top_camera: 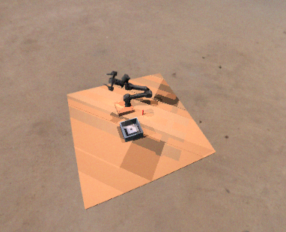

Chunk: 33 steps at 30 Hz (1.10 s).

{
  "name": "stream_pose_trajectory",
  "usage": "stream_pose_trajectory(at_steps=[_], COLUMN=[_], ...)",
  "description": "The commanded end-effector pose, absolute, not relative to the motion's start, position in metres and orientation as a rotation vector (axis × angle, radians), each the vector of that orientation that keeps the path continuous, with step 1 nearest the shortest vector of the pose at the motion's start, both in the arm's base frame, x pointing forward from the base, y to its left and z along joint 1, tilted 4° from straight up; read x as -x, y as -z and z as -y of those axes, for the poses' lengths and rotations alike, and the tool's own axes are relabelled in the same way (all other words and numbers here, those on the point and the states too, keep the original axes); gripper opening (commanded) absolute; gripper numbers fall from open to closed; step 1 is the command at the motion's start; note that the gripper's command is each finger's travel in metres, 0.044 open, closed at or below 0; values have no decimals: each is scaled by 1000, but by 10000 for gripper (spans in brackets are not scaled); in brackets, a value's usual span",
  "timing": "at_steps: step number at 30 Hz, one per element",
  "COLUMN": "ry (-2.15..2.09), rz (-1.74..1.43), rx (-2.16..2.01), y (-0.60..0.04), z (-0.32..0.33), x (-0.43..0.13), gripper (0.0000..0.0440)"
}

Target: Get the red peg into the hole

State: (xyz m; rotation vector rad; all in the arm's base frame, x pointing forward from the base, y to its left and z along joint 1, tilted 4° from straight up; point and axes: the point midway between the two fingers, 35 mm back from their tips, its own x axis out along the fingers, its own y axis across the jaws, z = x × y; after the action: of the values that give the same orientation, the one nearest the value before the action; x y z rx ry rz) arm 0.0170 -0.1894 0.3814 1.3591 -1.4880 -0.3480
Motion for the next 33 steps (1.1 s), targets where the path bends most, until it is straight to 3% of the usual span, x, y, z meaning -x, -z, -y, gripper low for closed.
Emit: stream_pose_trajectory(at_steps=[1,15,33], ry=[439,785,1010], rz=[1435,995,272], rx=[-1459,-1697,-1607], y=[-365,-296,-233], z=[209,233,182], x=[-31,-112,-192], gripper=[440,440,440])
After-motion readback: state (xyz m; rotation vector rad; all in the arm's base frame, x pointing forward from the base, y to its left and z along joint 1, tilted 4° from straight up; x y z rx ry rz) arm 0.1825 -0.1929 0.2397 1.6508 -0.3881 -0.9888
